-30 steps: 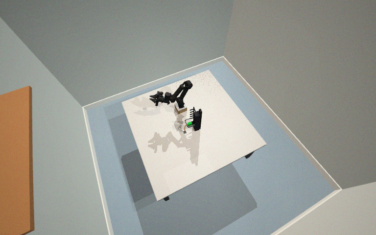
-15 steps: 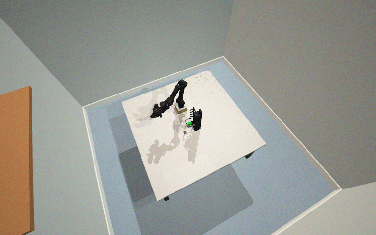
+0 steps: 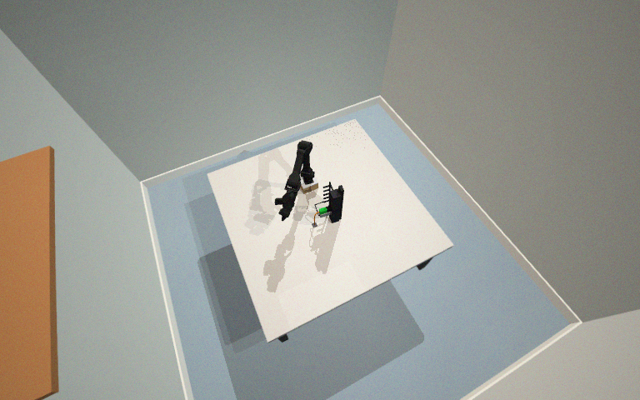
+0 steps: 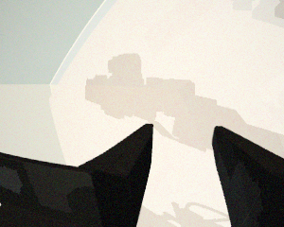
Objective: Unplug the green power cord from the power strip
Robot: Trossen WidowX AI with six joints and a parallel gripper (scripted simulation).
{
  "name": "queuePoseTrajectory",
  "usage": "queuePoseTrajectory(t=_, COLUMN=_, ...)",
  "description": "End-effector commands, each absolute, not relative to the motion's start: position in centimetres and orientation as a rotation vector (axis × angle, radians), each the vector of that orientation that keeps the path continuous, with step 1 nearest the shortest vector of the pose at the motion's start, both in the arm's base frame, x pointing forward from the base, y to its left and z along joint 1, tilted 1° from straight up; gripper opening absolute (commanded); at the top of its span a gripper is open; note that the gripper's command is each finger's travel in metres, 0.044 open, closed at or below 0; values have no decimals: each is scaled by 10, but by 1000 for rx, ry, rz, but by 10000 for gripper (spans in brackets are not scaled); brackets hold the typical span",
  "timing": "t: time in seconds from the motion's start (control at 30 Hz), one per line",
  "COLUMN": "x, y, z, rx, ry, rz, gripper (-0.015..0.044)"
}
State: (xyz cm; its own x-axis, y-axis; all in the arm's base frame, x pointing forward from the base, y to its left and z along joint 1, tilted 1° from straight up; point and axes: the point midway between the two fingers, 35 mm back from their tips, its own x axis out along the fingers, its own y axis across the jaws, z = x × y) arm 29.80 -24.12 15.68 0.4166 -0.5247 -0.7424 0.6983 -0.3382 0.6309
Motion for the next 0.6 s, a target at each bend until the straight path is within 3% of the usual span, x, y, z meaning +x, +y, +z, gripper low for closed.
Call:
queuePoseTrajectory(t=0.0, x=326, y=-170, z=146, rx=1404, ry=570, rz=-1214, gripper=160)
queuePoseTrajectory(t=0.33, x=322, y=-58, z=150, rx=1234, ry=1140, rz=-1178, gripper=160)
queuePoseTrajectory(t=0.57, x=320, y=-50, z=151, rx=1217, ry=1180, rz=-1176, gripper=160)
